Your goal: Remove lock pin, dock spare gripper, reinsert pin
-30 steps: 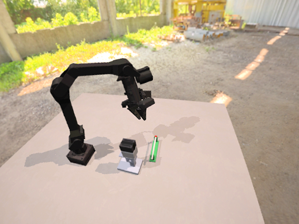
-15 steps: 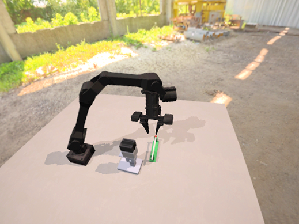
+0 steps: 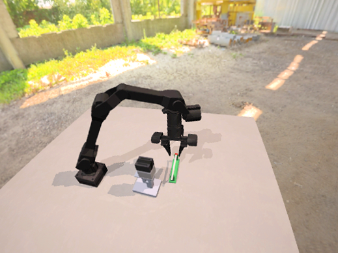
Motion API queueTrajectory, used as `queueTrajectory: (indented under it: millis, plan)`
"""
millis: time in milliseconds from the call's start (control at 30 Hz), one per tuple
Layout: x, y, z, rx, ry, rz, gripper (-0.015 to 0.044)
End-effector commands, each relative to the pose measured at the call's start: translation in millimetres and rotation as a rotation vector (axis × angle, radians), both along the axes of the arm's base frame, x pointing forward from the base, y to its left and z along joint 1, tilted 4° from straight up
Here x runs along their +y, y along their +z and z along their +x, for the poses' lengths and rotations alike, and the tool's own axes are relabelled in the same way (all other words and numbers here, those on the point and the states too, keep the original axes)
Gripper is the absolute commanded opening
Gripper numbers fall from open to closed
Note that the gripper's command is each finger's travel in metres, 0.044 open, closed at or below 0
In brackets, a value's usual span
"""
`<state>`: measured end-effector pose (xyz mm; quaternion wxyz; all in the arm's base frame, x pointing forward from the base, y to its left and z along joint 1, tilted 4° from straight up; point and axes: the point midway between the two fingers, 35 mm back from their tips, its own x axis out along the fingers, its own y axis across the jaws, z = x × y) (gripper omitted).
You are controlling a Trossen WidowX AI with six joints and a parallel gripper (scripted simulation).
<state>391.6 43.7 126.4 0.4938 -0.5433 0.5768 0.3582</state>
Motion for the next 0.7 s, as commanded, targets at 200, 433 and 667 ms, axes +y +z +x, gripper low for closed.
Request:
queueTrajectory:
  millis: [200, 433, 667]
  plan:
    - [-5.5, -45.3, 0.9, 0.022, 0.002, -0.001, 0.018]
    - [-5.5, -55.6, 2.7, 0.022, 0.002, -0.001, 0.018]
    - [-5.5, -67.0, 4.2, 0.022, 0.002, -0.001, 0.018]
